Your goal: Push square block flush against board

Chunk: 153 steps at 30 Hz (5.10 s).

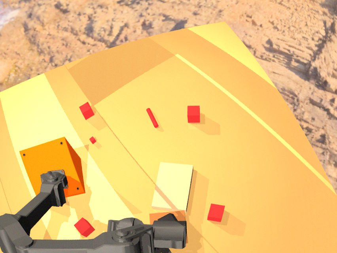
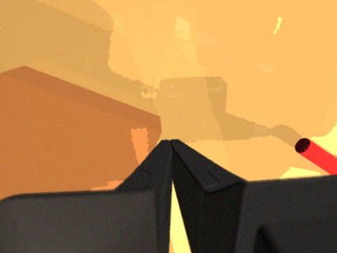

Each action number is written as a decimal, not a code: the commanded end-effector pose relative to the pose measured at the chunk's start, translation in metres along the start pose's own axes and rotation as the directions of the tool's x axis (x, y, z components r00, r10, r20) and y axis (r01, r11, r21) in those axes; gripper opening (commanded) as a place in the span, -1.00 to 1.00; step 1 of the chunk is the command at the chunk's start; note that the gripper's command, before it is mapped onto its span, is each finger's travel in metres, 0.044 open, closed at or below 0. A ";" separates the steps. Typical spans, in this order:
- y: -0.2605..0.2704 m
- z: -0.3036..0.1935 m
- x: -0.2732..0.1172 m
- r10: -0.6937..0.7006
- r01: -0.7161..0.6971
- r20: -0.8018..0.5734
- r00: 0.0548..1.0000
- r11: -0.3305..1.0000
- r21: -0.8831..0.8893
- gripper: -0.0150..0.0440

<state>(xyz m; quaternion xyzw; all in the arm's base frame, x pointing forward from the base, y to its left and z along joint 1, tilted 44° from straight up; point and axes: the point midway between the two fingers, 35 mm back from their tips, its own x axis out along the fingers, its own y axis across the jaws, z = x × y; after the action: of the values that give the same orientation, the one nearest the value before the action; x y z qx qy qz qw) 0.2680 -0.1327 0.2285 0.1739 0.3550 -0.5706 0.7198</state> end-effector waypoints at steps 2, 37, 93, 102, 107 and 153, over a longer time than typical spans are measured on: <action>0.002 0.009 0.001 0.002 -0.002 -0.003 1.000 0.985 0.171 -0.49; 0.009 0.014 0.057 0.002 -0.003 0.002 1.000 0.909 0.417 -0.49; 0.041 -0.038 0.058 0.003 0.000 -0.007 1.000 0.909 0.417 -0.49; 0.037 -0.025 0.058 0.003 0.000 -0.006 1.000 0.909 0.417 -0.49; 0.034 -0.018 0.058 0.003 -0.001 -0.005 1.000 0.909 0.417 -0.49; 0.076 0.004 0.002 0.023 -0.024 -0.015 1.000 0.997 -0.071 -0.49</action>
<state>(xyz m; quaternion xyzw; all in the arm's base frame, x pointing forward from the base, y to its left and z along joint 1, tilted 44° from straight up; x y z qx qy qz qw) 0.3322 -0.1191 0.2216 0.1921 0.3473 -0.5665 0.7222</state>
